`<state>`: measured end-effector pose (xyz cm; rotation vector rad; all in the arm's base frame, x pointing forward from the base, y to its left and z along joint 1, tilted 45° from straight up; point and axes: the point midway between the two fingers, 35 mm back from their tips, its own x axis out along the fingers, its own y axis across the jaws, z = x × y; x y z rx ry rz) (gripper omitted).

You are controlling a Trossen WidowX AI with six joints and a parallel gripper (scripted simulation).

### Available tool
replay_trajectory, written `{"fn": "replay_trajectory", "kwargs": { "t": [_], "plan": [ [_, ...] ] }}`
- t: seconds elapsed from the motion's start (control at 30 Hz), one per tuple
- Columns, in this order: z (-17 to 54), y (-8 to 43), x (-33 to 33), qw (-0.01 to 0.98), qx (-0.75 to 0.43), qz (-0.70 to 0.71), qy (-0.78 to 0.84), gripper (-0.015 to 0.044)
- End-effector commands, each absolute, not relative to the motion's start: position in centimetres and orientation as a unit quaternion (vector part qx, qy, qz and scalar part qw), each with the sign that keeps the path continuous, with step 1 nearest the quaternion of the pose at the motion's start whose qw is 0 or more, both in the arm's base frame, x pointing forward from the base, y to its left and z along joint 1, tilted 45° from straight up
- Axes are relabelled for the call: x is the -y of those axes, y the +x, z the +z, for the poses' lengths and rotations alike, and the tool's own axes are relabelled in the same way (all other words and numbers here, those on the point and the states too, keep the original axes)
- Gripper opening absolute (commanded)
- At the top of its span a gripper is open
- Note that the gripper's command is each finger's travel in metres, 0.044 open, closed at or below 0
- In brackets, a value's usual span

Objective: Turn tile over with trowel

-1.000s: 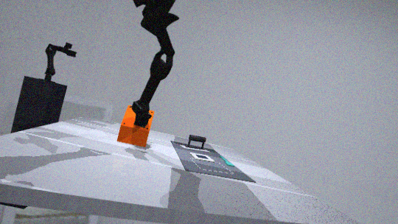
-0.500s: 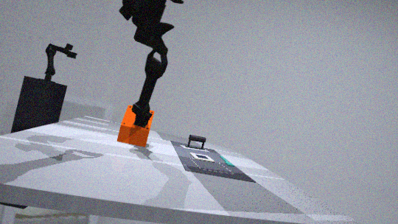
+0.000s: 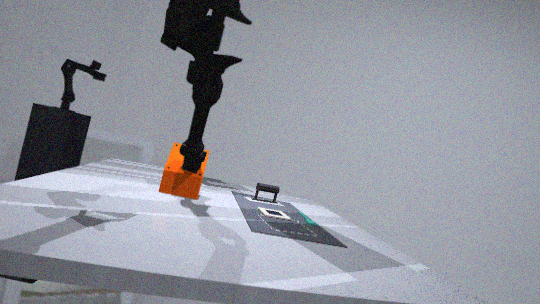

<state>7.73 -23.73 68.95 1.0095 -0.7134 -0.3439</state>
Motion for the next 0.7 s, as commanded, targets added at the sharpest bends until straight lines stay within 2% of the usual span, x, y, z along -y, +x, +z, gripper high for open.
{"fn": "replay_trajectory", "kwargs": {
  "t": [0.0,0.67],
  "plan": [
    [67.9,8.7,26.2,0.792,0.33,-0.153,0.491,0.027],
    [63.4,16.1,32.0,0.766,0.289,-0.125,0.561,0.027]
  ]
}}
